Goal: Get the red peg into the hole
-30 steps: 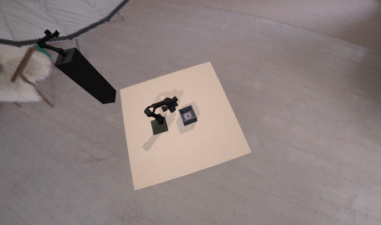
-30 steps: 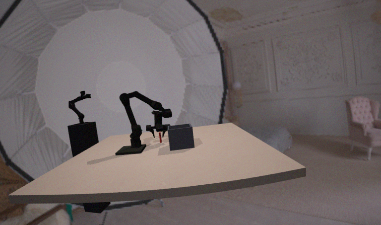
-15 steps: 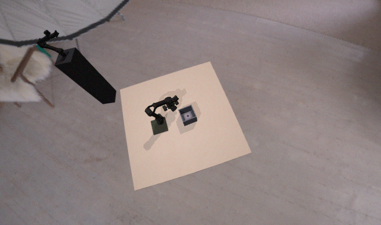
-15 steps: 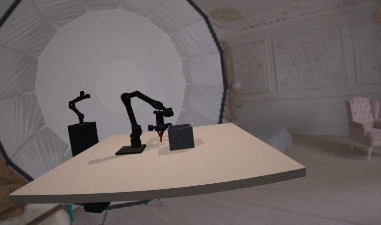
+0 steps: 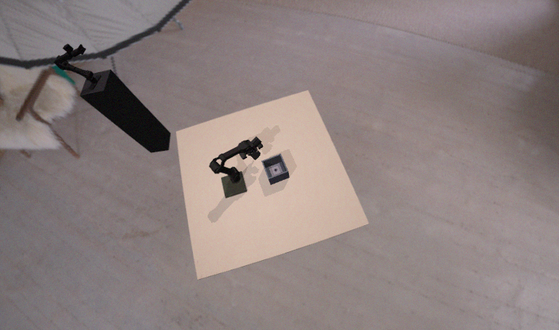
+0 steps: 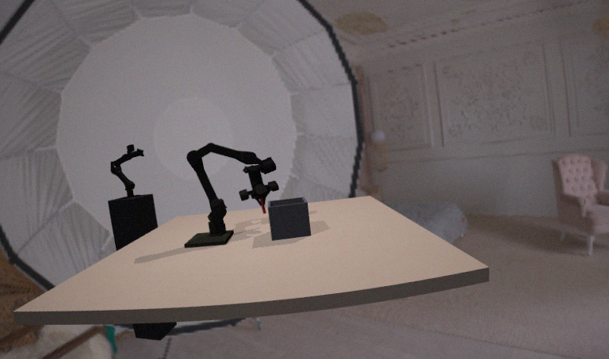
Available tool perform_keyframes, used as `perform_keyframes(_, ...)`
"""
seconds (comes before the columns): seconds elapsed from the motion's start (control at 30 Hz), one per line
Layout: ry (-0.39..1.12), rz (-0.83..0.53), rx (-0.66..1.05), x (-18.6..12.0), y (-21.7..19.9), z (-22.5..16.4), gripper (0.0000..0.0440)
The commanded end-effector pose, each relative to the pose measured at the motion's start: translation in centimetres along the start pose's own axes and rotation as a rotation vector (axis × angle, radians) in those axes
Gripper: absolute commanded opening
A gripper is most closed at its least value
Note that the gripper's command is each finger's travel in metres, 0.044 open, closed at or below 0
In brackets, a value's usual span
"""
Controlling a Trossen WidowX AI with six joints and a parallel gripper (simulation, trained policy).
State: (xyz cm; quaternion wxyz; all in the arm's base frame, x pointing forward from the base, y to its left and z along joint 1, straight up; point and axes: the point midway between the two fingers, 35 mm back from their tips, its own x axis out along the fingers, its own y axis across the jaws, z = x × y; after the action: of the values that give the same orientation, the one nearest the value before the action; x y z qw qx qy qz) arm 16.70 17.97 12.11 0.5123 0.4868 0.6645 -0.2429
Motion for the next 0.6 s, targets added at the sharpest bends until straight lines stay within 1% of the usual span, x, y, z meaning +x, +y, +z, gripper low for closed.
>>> perform_keyframes(0.0, 0.000, 0.056, -0.029, -2.0, 0.9, -0.2, 0.0000)
perform_keyframes(0.27, -0.050, 0.163, -0.066, -6.3, 2.4, 0.6, 0.0000)
perform_keyframes(0.57, -0.165, 0.254, -0.065, -11.1, 3.8, 3.0, 0.0000)
